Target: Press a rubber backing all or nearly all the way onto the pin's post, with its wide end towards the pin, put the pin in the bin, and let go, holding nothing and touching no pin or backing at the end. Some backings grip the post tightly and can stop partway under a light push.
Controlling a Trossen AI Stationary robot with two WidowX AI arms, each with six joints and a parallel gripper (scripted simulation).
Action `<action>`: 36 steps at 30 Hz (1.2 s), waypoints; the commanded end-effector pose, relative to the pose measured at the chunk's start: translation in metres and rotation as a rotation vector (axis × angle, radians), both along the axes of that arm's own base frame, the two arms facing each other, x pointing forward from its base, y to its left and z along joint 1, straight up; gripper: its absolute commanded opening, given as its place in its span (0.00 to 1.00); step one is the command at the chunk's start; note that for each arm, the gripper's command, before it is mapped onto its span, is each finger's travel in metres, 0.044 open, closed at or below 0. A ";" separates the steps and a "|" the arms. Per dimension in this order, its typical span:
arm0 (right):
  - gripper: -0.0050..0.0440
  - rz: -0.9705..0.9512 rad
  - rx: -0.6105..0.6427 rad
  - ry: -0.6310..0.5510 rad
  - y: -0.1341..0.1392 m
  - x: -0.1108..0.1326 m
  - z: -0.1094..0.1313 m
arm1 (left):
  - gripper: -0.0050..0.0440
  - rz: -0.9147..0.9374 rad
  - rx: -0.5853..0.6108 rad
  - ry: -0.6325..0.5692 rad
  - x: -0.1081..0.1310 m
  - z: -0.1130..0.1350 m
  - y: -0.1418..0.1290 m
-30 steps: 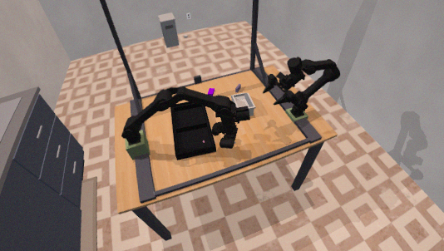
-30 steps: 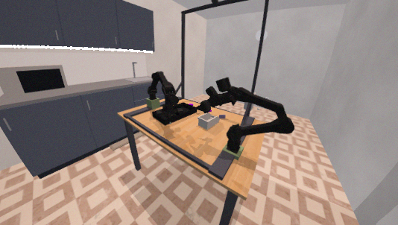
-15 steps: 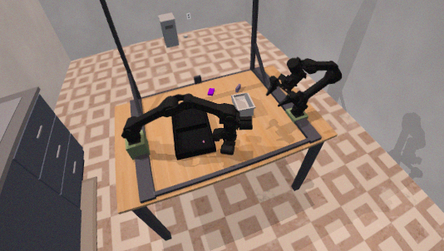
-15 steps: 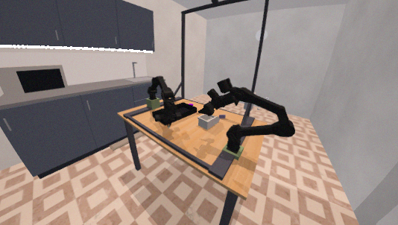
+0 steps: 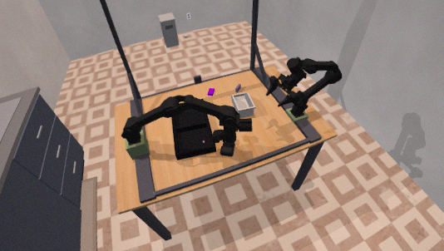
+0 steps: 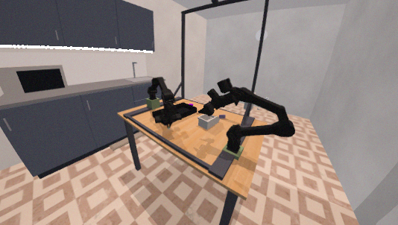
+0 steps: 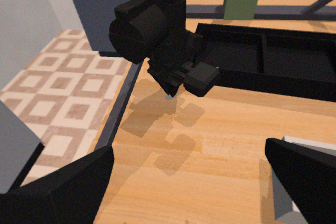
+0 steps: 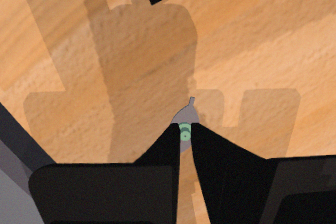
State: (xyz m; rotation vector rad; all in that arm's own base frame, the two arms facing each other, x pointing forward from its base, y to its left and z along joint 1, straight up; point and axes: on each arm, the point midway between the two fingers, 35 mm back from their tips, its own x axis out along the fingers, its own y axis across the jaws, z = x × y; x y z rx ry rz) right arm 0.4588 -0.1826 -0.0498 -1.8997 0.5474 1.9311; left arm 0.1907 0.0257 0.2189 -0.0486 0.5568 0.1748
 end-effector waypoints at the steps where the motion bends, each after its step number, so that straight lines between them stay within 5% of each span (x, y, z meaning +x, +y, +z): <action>1: 0.00 0.004 -0.015 -0.037 -0.002 0.008 0.011 | 1.00 0.001 -0.001 -0.012 0.000 0.005 0.000; 29: 0.00 0.005 -0.006 -0.015 -0.001 0.003 -0.010 | 1.00 0.001 -0.001 -0.012 0.000 0.005 0.000; 36: 0.00 0.002 -0.016 -0.040 -0.003 0.008 0.000 | 1.00 0.001 -0.001 -0.012 0.000 0.005 0.000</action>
